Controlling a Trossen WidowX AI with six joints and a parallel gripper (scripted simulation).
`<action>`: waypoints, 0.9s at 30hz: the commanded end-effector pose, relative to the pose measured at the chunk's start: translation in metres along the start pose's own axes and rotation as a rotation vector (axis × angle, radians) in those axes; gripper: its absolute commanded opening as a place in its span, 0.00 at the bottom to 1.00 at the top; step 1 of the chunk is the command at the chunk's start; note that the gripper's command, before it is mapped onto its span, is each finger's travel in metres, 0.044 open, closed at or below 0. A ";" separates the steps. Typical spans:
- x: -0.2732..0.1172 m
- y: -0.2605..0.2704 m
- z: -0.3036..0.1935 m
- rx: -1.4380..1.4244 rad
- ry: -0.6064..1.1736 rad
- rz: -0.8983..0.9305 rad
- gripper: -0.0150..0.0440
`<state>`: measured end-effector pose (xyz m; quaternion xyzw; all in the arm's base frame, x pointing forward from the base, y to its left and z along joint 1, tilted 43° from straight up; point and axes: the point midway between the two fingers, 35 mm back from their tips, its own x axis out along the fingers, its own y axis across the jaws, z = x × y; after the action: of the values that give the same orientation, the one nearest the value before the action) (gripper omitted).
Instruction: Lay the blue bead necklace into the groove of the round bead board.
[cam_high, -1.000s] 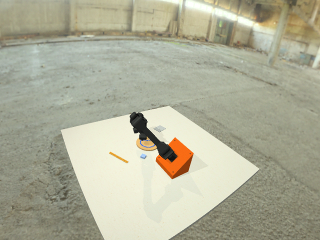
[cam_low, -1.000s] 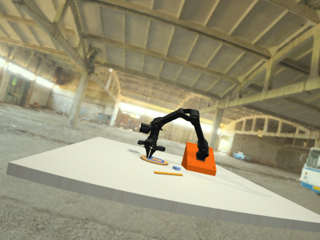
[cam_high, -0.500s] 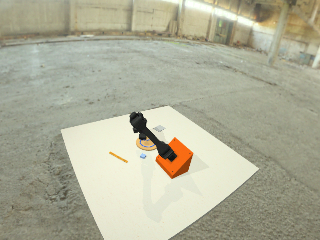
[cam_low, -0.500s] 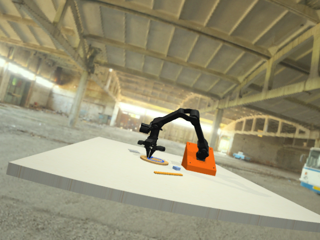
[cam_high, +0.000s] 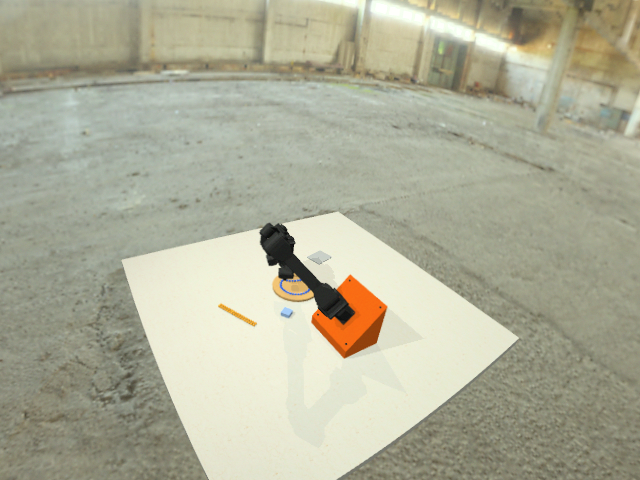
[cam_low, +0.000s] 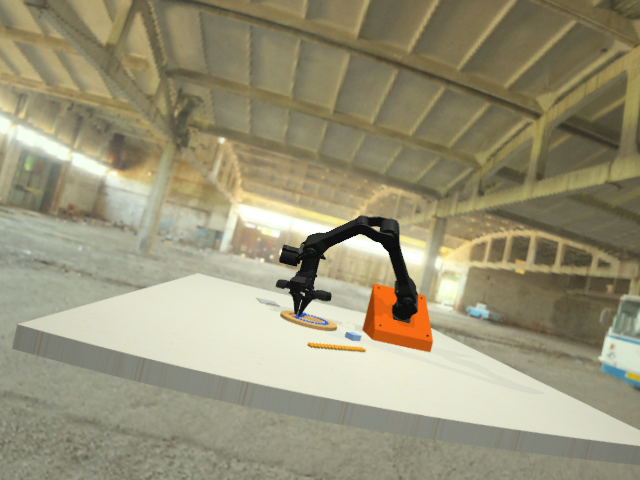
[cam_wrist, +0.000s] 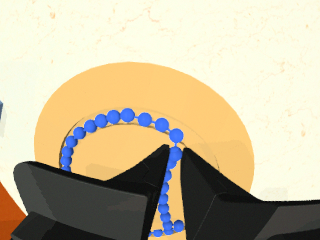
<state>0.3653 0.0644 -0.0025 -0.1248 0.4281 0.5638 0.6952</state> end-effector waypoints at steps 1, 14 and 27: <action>-0.001 -0.003 0.003 -0.006 -0.003 -0.001 0.25; 0.006 -0.009 0.008 -0.006 -0.003 -0.001 0.25; 0.003 -0.010 0.008 -0.012 -0.003 -0.009 0.61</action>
<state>0.3782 0.0686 -0.0034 -0.1299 0.4234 0.5632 0.6976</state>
